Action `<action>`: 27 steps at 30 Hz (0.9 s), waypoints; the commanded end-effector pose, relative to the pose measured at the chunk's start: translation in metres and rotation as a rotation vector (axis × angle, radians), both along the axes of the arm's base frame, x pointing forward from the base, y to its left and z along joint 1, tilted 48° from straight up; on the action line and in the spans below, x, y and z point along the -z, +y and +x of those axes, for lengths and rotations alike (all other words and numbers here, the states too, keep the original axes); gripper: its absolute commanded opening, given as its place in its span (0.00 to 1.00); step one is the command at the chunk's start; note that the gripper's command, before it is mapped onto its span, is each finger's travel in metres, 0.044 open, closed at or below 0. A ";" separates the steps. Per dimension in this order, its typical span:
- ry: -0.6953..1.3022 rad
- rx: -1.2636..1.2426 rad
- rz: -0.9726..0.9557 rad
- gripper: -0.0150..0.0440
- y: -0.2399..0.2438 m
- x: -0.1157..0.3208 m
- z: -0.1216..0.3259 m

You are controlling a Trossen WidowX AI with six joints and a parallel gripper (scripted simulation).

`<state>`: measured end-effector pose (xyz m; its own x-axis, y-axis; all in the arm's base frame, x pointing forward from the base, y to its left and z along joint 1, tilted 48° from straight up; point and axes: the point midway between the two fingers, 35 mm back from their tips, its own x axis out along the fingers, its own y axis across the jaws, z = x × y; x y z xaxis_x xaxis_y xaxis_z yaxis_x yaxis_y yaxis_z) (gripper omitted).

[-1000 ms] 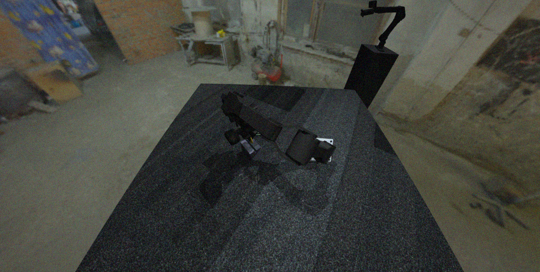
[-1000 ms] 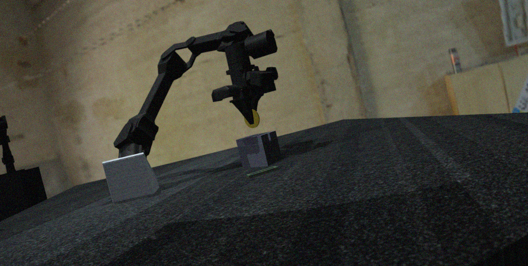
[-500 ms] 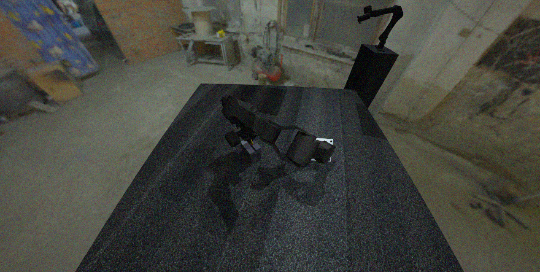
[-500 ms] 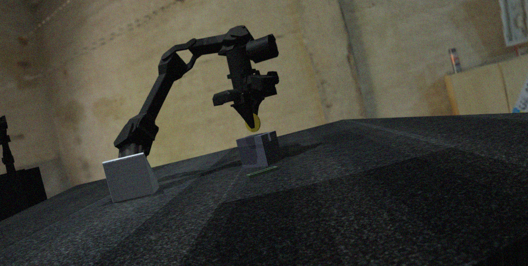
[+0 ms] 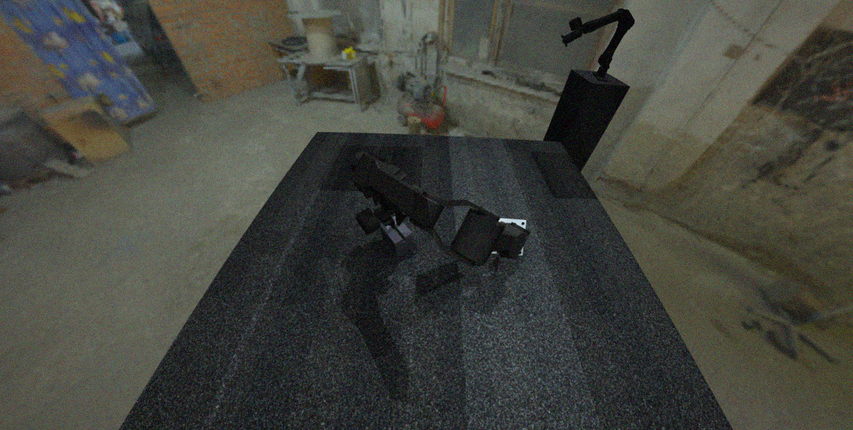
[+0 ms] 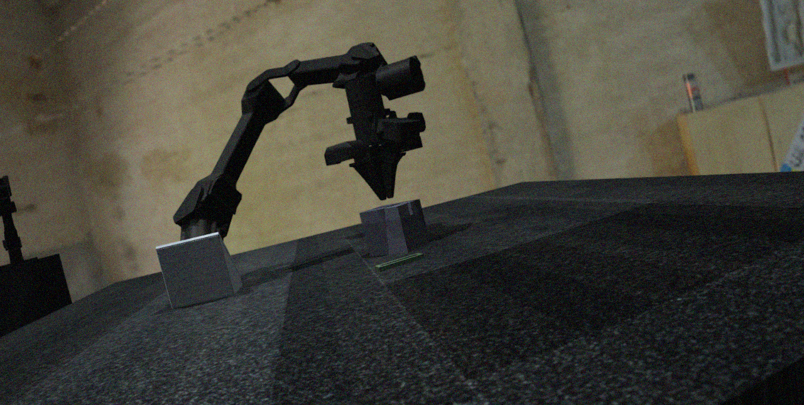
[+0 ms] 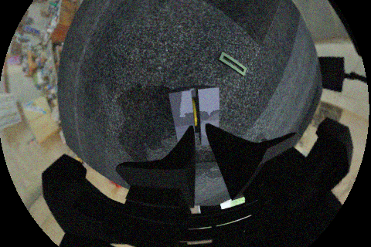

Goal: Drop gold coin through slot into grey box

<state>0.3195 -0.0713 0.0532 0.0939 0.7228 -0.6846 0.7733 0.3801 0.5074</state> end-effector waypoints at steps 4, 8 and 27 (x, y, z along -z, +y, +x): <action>-0.001 0.000 -0.001 0.53 0.000 0.000 0.000; -0.001 0.000 -0.001 0.53 0.000 0.000 0.000; 0.004 0.000 0.007 1.00 -0.042 -0.043 -0.009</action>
